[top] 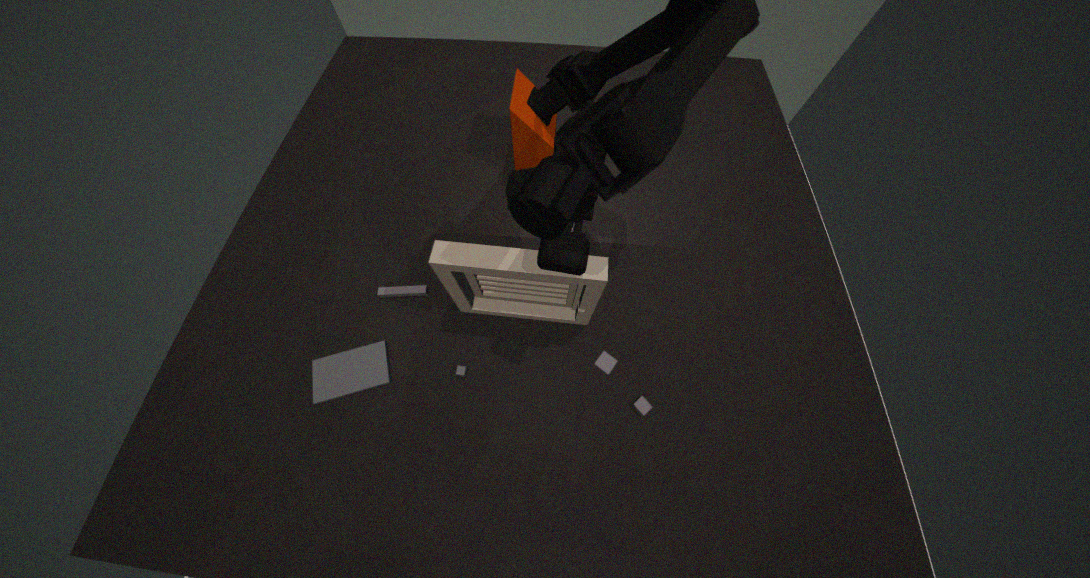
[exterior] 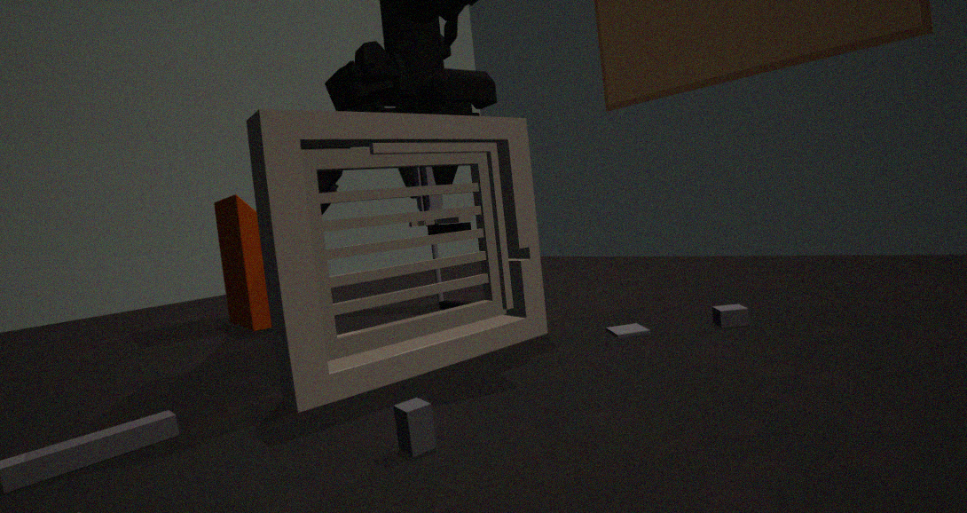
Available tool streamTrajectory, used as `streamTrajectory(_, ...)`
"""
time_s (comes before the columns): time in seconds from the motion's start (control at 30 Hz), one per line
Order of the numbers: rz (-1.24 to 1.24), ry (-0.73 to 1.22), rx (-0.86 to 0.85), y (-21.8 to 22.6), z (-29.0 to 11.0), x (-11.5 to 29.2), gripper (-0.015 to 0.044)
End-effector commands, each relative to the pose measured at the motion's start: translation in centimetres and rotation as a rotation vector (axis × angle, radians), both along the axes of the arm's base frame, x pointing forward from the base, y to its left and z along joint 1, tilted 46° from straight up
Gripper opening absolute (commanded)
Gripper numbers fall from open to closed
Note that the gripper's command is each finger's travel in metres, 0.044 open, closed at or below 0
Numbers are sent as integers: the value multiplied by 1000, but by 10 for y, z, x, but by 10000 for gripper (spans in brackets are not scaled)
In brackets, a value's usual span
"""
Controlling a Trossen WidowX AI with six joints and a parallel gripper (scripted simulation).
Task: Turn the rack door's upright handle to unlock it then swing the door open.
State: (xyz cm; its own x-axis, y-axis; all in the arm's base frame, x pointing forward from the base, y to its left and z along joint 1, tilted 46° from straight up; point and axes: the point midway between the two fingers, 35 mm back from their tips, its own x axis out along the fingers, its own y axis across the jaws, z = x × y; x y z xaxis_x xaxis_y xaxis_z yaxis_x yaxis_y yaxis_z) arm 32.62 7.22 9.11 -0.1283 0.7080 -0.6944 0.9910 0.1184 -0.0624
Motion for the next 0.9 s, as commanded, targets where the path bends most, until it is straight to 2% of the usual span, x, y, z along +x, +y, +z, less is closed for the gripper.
streamTrajectory(0.0, -70, 72, -14, 0, 0, 0, 280)
streamTrajectory(0.17, -70, 72, -14, 0, 0, 0, 280)
streamTrajectory(0.4, -70, 72, -14, 0, 0, 0, 96)
streamTrajectory(0.87, -70, 72, -14, 0, 0, 0, 8)
